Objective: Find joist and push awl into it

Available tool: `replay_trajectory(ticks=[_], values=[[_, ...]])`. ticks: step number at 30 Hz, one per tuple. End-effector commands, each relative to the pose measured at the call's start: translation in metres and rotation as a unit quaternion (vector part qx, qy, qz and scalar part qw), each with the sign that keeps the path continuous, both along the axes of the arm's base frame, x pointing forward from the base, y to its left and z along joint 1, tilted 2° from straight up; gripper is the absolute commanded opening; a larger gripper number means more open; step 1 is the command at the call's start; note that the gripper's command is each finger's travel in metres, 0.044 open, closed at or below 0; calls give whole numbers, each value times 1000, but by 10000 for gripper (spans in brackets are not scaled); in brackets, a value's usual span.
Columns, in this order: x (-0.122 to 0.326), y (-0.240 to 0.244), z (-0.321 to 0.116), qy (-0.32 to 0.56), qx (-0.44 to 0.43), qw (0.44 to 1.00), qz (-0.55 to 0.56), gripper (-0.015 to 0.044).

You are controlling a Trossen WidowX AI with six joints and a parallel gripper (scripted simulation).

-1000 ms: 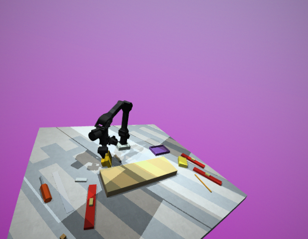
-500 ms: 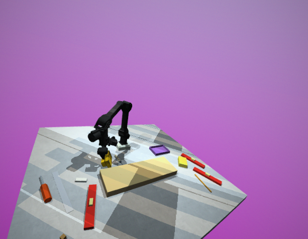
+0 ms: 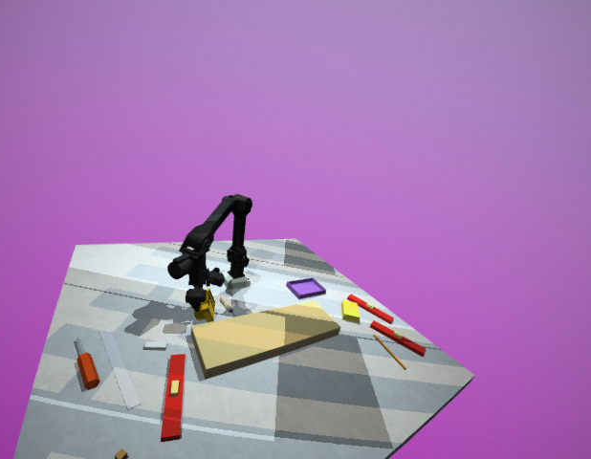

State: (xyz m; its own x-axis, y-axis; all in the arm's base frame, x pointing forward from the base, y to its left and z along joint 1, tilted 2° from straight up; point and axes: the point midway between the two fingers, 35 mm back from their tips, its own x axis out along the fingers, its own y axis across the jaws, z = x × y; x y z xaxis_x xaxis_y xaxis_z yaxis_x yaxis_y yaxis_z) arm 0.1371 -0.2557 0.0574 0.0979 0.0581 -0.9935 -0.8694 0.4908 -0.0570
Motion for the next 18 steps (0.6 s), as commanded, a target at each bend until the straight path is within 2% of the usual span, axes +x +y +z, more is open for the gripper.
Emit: replay_trajectory(ticks=[1,13,18], values=[[-1,1,-8,3,1,1000,0,440],[-1,2,-24,3,2,1000,0,440],[-1,2,-24,3,2,1000,0,407]])
